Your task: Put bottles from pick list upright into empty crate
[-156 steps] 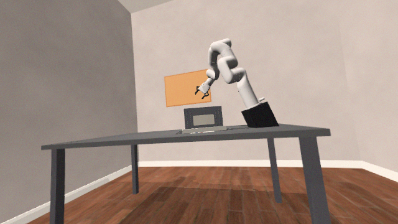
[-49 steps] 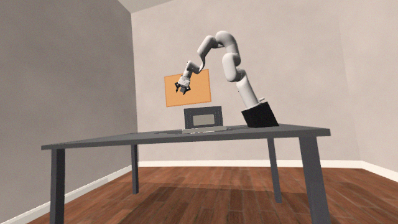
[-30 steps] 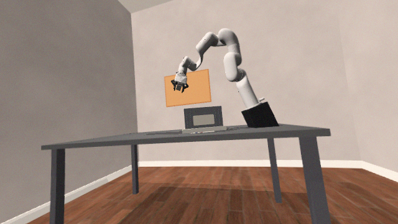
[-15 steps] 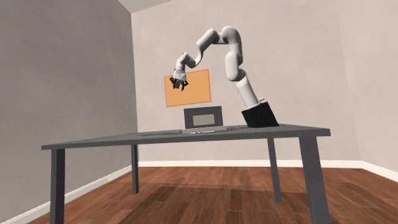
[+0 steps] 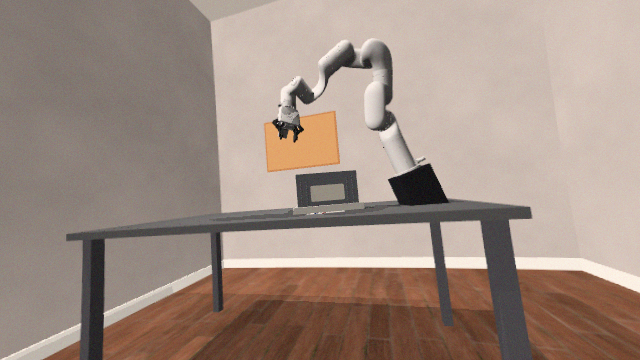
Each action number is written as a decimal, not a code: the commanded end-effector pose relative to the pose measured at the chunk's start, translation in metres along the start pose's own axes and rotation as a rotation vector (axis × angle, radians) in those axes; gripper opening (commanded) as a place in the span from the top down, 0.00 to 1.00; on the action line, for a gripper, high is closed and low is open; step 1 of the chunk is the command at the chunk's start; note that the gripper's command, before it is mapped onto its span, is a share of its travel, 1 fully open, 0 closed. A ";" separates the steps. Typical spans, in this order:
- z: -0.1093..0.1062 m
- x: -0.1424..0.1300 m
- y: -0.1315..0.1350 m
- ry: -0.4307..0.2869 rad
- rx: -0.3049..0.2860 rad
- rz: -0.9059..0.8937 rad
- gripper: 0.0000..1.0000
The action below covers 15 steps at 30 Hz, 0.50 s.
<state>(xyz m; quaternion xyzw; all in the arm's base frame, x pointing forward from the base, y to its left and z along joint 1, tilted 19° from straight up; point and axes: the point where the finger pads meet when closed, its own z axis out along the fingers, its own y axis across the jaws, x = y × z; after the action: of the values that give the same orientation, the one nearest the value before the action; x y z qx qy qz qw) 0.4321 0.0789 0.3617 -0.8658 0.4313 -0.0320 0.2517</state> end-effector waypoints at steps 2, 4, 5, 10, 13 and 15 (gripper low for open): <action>0.006 -0.022 -0.004 0.013 -0.047 -0.040 0.35; 0.009 -0.032 -0.005 0.013 -0.047 -0.040 0.35; 0.010 -0.036 -0.006 0.013 -0.047 -0.040 0.35; 0.017 -0.058 -0.006 0.039 -0.105 -0.088 0.35; 0.019 -0.068 -0.006 0.039 -0.105 -0.088 0.35; 0.021 -0.072 -0.006 0.039 -0.105 -0.088 0.35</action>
<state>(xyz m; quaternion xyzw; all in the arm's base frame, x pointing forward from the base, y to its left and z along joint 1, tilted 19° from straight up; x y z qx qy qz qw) 0.3995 0.1415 0.3571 -0.8962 0.3969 -0.0361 0.1949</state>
